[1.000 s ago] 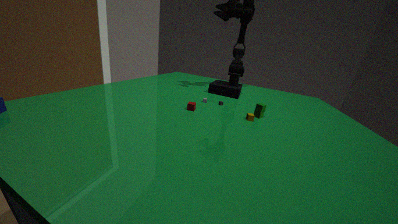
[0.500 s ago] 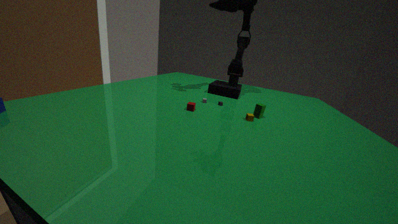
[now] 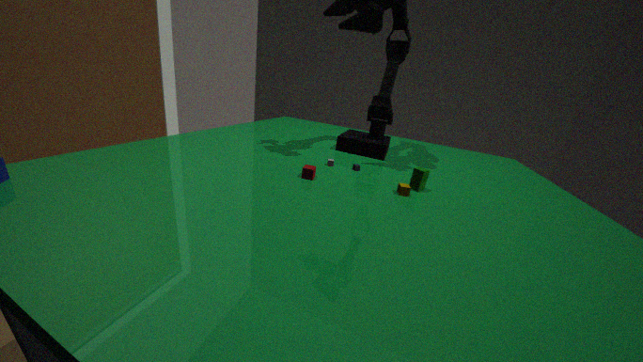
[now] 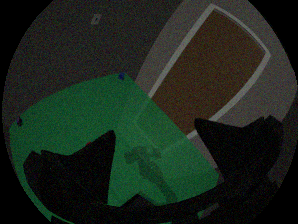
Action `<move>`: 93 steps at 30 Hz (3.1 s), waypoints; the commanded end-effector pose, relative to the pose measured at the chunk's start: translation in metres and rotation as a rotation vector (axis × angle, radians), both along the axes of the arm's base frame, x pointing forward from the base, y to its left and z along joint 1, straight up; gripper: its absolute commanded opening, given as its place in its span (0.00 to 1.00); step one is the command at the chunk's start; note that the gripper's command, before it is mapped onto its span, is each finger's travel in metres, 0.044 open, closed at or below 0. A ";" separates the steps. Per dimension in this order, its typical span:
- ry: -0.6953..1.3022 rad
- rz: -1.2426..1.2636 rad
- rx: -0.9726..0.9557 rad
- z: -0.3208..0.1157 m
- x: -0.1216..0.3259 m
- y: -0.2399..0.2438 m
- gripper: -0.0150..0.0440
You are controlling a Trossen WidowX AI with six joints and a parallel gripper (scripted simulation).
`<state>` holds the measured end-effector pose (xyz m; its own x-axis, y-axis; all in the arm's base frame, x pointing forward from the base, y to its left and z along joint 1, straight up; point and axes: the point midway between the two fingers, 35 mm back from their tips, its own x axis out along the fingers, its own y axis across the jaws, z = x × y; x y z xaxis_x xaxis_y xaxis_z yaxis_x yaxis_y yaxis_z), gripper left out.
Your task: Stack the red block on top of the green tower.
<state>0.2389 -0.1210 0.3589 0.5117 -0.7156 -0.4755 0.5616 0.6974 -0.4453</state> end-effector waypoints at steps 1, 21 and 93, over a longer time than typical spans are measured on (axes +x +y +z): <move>0.098 0.050 0.039 -0.019 0.025 0.000 1.00; 0.526 0.286 0.318 -0.148 0.121 0.000 1.00; 0.818 0.522 0.641 -0.356 0.166 0.011 1.00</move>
<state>0.4043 -0.1103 0.0034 0.0448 -0.0201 -0.9988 -0.1468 0.9888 -0.0265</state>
